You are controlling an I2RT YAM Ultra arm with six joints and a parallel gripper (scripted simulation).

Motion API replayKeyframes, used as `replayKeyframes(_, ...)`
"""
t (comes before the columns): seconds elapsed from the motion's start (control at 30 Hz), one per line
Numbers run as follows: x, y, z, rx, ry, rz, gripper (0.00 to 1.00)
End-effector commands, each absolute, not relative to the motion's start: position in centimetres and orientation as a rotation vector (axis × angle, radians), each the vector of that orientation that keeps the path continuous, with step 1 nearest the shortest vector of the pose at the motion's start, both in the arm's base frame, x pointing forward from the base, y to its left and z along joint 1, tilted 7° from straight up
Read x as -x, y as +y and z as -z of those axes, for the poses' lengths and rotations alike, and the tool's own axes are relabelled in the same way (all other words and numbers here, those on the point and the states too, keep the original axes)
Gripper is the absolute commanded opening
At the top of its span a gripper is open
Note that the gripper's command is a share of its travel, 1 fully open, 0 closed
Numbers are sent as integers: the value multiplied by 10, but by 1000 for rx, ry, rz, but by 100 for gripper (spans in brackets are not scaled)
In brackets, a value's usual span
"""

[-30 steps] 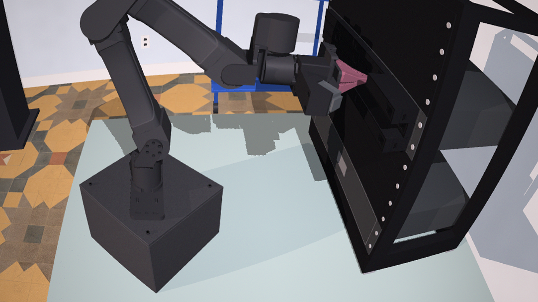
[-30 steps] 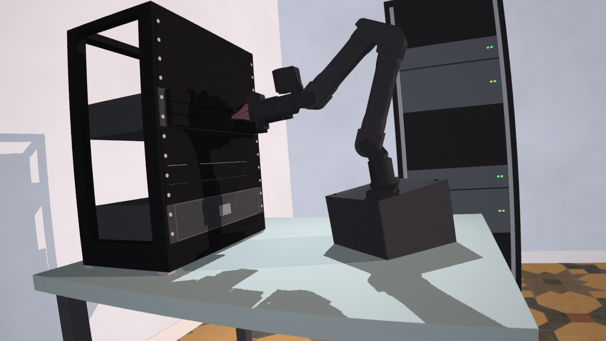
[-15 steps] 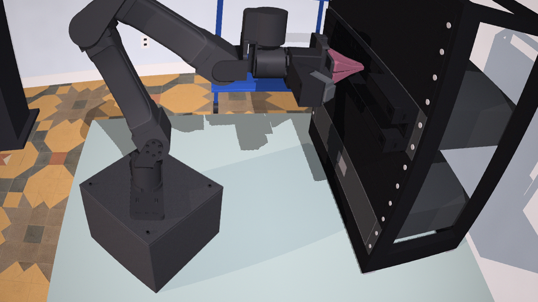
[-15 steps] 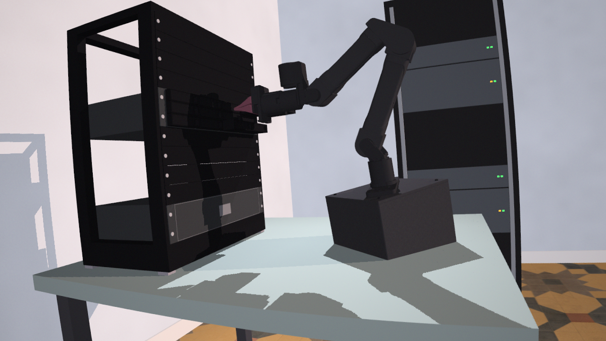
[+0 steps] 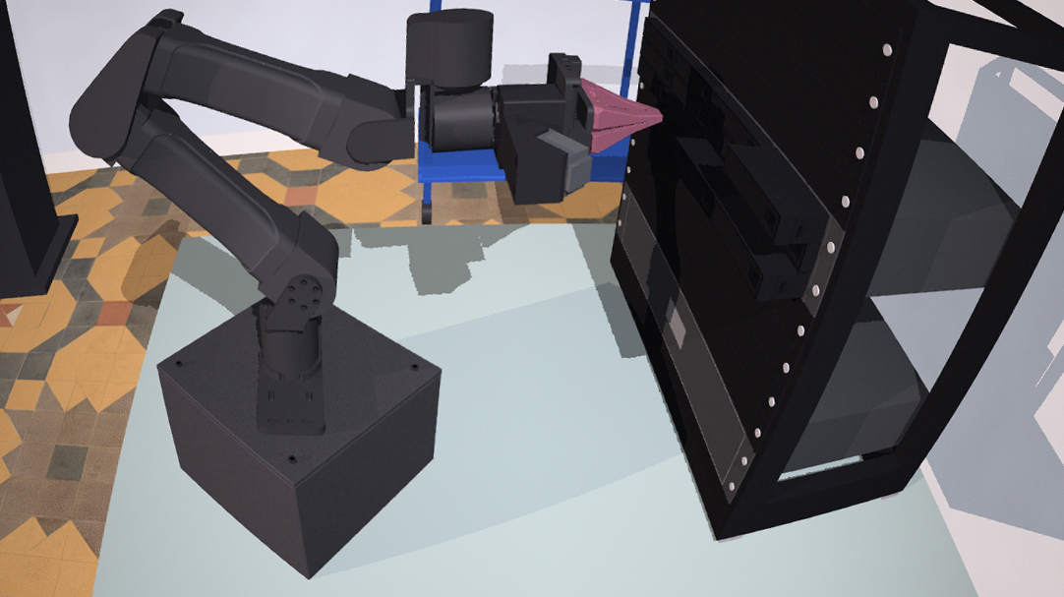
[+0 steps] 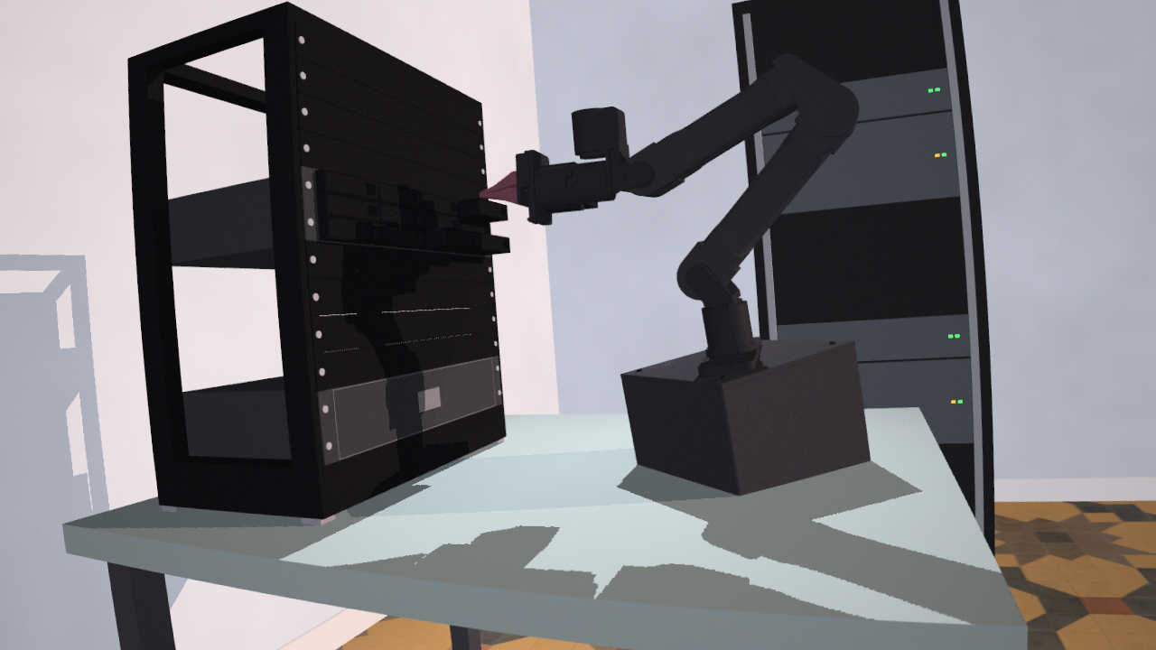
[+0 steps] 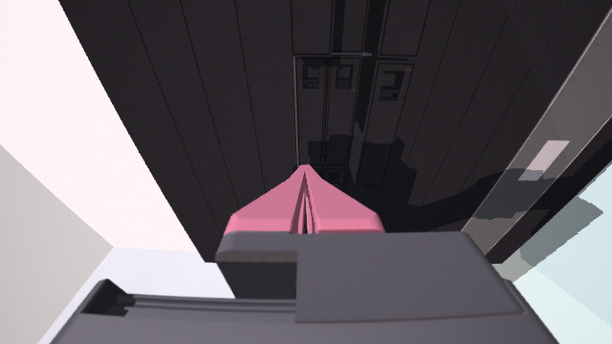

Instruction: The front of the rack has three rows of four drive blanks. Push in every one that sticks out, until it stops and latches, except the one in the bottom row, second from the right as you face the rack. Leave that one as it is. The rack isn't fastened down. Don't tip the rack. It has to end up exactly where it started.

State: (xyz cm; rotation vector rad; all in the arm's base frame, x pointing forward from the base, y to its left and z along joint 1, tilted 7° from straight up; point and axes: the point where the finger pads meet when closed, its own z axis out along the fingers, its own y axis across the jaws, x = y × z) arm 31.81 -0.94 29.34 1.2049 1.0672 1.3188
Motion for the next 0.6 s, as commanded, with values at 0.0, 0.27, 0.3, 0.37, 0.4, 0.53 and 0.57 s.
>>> replayKeyframes(0.0,-304,-12,-283,-1229,1094,-1287,0)
replayKeyframes(0.27,-294,-12,-285,-1225,1090,-1289,0)
replayKeyframes(0.3,-293,-12,-291,-1216,1082,-1293,0)
replayKeyframes(0.37,-293,-12,-293,-1212,1078,-1295,0)
replayKeyframes(0.4,-293,-12,-293,-1212,1078,-1295,0)
replayKeyframes(0.53,-293,-12,-290,-1217,1084,-1293,0)
replayKeyframes(0.57,-294,-12,-287,-1221,1087,-1291,0)
